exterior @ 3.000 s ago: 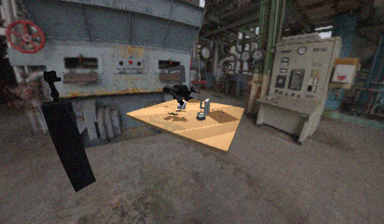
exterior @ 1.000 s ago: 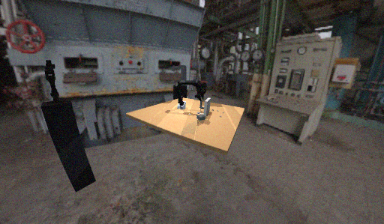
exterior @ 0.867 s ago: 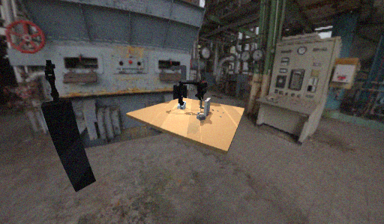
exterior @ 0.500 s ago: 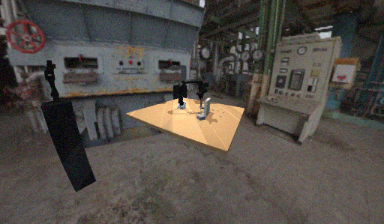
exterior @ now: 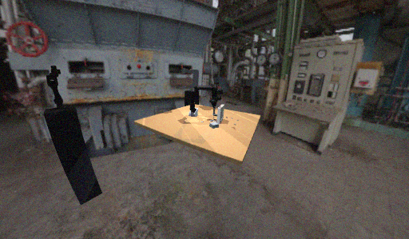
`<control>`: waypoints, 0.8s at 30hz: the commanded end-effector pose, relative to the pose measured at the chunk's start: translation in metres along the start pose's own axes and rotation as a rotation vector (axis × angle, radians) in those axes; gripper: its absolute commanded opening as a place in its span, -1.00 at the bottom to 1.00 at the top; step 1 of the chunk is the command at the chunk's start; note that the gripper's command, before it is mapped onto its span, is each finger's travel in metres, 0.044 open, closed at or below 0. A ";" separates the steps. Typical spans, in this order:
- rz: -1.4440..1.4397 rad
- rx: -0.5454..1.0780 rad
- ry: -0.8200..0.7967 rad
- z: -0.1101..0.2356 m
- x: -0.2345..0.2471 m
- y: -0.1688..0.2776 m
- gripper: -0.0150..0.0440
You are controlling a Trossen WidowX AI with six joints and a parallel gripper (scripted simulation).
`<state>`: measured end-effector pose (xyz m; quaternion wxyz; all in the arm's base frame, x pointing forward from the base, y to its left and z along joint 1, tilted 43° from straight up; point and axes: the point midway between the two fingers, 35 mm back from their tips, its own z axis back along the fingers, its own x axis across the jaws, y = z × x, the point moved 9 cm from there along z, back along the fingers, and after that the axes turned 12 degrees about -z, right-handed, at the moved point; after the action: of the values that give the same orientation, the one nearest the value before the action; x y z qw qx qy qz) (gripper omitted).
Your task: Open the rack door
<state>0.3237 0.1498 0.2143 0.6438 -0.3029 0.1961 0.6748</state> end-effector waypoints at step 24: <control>0.045 0.068 0.012 -0.044 0.000 -0.005 0.50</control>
<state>0.3341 0.1251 0.1869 0.6399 -0.2849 0.2242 0.6776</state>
